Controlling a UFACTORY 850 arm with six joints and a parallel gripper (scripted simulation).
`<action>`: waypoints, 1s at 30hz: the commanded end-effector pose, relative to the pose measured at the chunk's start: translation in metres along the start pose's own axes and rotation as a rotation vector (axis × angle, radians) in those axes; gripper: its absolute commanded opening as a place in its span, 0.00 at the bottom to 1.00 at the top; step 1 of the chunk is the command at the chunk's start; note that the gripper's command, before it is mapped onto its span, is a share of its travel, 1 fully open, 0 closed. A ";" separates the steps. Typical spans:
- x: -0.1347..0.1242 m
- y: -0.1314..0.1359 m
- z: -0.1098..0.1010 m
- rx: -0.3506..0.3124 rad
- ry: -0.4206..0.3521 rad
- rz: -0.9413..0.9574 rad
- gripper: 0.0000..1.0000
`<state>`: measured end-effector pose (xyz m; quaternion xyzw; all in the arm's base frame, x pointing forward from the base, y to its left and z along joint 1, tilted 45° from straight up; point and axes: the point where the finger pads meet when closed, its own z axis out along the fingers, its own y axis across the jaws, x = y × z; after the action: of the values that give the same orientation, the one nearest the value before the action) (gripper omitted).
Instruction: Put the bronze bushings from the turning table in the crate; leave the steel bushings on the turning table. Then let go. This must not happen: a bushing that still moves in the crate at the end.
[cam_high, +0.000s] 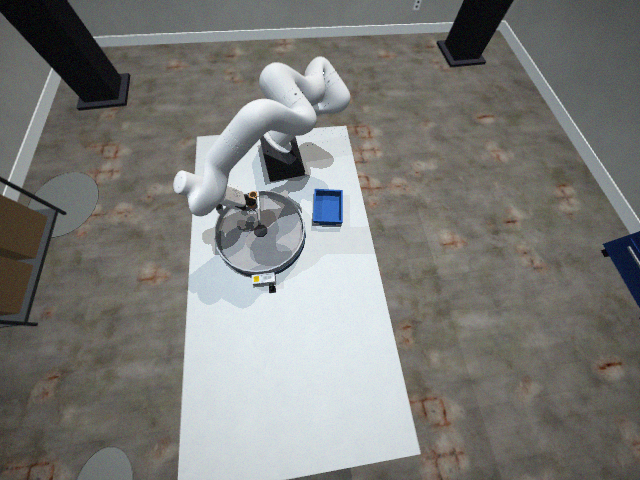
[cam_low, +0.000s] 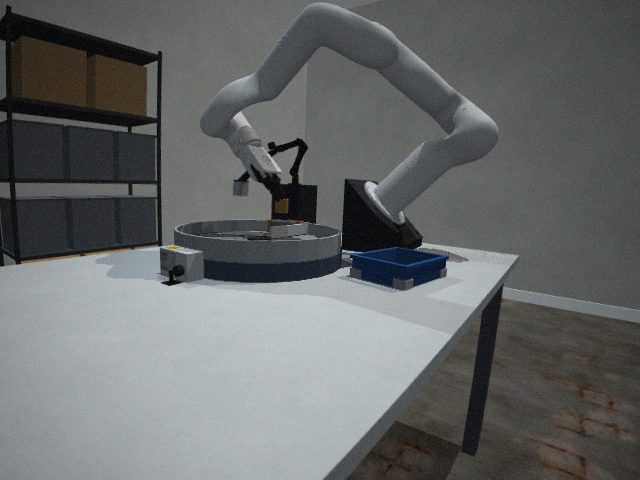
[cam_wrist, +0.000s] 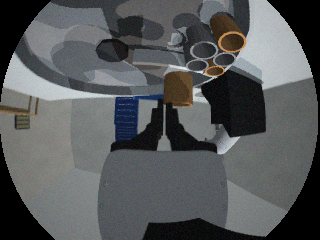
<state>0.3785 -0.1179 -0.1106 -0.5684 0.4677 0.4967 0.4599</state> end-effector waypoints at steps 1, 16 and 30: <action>-0.002 -0.001 0.000 0.001 0.001 -0.001 0.00; -0.050 -0.014 0.041 0.001 0.001 -0.001 0.00; -0.135 -0.037 0.112 0.001 0.001 -0.001 0.00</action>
<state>0.3864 -0.0142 -0.0076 -0.5681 0.4663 0.4986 0.4595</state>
